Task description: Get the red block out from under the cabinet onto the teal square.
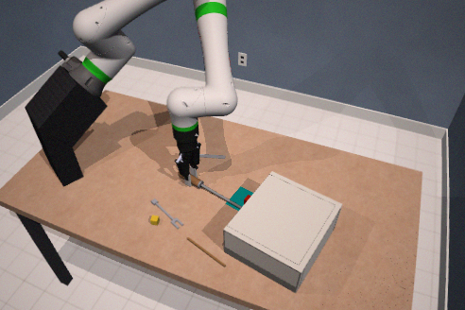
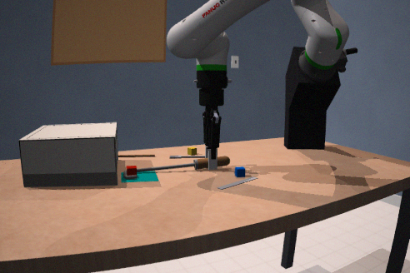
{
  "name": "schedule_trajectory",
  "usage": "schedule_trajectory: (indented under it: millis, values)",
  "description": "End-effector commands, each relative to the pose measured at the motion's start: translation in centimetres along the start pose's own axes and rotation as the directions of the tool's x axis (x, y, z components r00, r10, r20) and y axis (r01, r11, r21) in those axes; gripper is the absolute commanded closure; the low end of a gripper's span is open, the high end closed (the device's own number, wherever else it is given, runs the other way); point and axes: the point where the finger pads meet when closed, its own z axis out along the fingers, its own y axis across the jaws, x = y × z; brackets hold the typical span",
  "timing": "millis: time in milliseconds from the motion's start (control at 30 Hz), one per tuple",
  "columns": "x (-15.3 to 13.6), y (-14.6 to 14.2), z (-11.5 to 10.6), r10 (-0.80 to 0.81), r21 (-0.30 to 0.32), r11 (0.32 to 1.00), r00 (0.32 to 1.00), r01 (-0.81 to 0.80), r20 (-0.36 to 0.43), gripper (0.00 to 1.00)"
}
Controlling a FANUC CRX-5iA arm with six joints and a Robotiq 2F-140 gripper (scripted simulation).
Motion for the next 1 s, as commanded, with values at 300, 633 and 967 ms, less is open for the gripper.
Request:
schedule_trajectory:
  millis: [300, 633, 967]
  values:
    - [-1.1, -1.0, 0.0, 0.000, 0.000, 1.000, 1.000, 0.000, 0.000, 1.00]
    - [-2.0, -1.9, 0.0, 0.000, 0.000, 1.000, 1.000, 0.000, 0.000, 1.00]
    - [-2.1, -2.0, 0.0, 0.000, 0.000, 1.000, 1.000, 0.000, 0.000, 1.00]
